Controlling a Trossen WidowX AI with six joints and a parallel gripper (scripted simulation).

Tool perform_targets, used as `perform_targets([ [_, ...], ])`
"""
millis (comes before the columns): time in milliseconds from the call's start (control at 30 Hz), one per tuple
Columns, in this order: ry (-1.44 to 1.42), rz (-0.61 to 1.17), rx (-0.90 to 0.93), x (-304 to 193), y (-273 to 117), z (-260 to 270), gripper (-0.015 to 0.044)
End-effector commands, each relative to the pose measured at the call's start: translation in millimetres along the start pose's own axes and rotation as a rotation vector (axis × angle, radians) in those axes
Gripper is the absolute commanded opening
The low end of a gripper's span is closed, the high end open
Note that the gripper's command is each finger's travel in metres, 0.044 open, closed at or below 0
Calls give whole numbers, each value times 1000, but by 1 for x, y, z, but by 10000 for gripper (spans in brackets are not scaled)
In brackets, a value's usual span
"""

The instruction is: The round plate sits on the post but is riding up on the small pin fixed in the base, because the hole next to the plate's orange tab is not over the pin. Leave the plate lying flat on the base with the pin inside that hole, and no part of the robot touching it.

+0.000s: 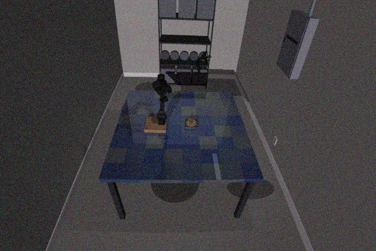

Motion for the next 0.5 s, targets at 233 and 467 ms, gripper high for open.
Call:
perform_targets([
  [233,230,-153,385,43,29,70,190],
  [467,331,-212,733,89,25,134,6],
])
Point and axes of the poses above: the point midway between the two fingers, 35 mm back from their tips, its own y axis out along the fingers, its own z axis across the jaws, x = y × z, the point moved 9 cm from there along -y, back along the fingers, and after that the axes turned 5 degrees about -y, right-handed, at the moved point
